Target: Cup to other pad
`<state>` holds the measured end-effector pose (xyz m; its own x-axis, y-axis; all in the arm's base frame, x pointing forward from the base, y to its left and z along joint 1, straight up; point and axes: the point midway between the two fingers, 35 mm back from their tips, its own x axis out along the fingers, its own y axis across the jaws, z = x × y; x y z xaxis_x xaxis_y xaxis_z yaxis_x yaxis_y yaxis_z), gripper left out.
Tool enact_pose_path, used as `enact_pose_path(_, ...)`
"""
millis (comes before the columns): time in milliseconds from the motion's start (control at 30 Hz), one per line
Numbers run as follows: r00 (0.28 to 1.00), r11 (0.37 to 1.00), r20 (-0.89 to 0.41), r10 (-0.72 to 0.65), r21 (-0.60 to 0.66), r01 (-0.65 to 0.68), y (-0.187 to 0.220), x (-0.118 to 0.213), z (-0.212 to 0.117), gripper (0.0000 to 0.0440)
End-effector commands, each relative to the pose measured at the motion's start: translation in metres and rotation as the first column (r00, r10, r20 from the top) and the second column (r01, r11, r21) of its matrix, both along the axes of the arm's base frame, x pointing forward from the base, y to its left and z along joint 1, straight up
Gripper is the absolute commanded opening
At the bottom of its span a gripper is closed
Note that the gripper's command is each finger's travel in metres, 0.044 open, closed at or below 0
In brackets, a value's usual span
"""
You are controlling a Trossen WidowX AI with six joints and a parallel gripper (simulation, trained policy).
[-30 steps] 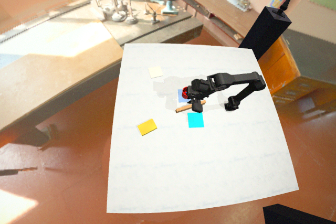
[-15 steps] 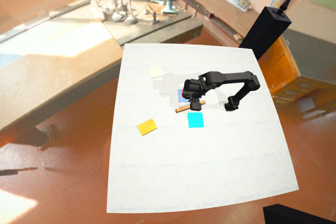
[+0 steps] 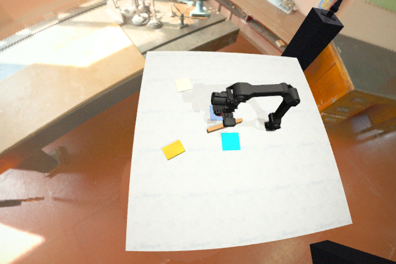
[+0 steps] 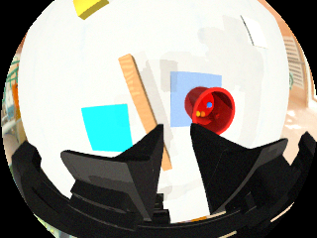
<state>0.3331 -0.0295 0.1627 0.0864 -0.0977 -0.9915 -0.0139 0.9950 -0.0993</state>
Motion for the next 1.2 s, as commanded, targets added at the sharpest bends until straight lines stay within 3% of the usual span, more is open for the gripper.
enact_pose_path(0, 0.999, 1.0, -0.038, 0.015, -0.008, -0.015, -0.009, -0.003, -0.01, 0.0122)
enact_pose_path(800, 0.972, 0.986, -0.161, 0.169, 0.026, -0.167, -0.042, -0.009, -0.097, 0.016)
enact_pose_path(1033, 0.946, 0.963, -0.184, 0.268, 0.044, -0.264, -0.046, -0.013, -0.112, 0.0)
enact_pose_path(1167, 0.931, 0.949, -0.186, 0.315, 0.051, -0.311, -0.046, -0.013, -0.109, 0.0)
